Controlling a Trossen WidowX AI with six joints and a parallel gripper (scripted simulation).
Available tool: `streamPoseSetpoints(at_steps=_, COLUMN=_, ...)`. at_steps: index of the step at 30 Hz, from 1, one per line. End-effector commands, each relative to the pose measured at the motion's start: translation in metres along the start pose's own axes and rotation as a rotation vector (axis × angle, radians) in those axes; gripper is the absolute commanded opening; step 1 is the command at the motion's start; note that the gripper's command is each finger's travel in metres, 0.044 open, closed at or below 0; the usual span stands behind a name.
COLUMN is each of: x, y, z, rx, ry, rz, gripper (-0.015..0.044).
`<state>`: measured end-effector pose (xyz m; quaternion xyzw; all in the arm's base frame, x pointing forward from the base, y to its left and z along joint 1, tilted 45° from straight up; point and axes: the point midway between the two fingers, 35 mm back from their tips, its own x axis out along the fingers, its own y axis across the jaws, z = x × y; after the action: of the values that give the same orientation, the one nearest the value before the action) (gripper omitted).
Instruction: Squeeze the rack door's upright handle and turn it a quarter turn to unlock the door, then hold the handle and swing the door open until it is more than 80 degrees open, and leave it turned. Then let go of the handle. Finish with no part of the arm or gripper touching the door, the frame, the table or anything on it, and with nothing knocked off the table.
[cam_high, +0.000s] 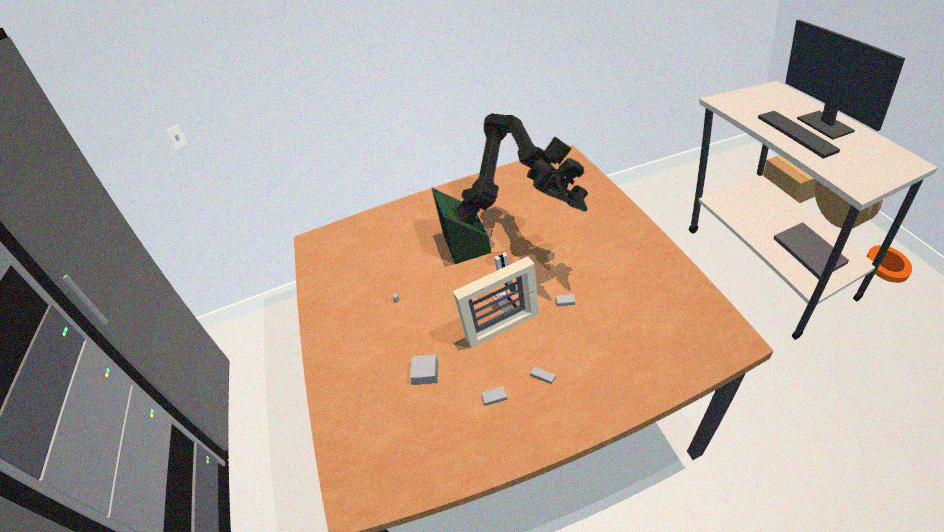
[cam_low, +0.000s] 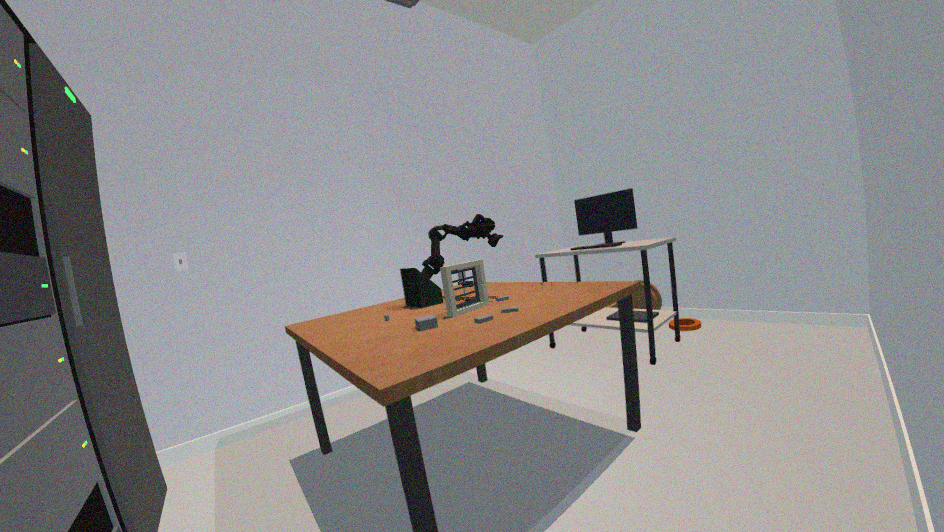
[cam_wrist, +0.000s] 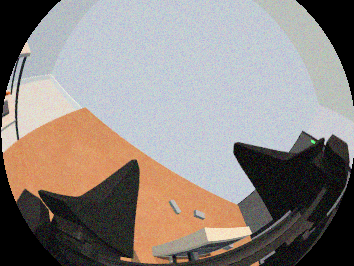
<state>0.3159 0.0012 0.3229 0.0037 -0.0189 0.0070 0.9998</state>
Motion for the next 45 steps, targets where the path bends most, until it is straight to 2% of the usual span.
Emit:
streamPoseSetpoints(at_steps=1, x=0.001, y=0.000, z=-0.001, rx=-0.002, ry=0.005, rz=0.000, gripper=0.0374)
streamPoseSetpoints(at_steps=5, x=0.011, y=-0.006, z=-0.018, rx=-0.040, ry=0.109, rz=0.004, gripper=0.0282)
streamPoseSetpoints(at_steps=14, x=0.030, y=-0.023, z=-0.066, rx=-0.107, ry=0.386, rz=0.035, gripper=0.0282)
streamPoseSetpoints(at_steps=23, x=0.033, y=-0.042, z=-0.111, rx=-0.119, ry=0.648, rz=0.095, gripper=0.0282)
streamPoseSetpoints(at_steps=45, x=0.003, y=-0.075, z=-0.190, rx=0.089, ry=1.163, rz=0.335, gripper=0.0282)
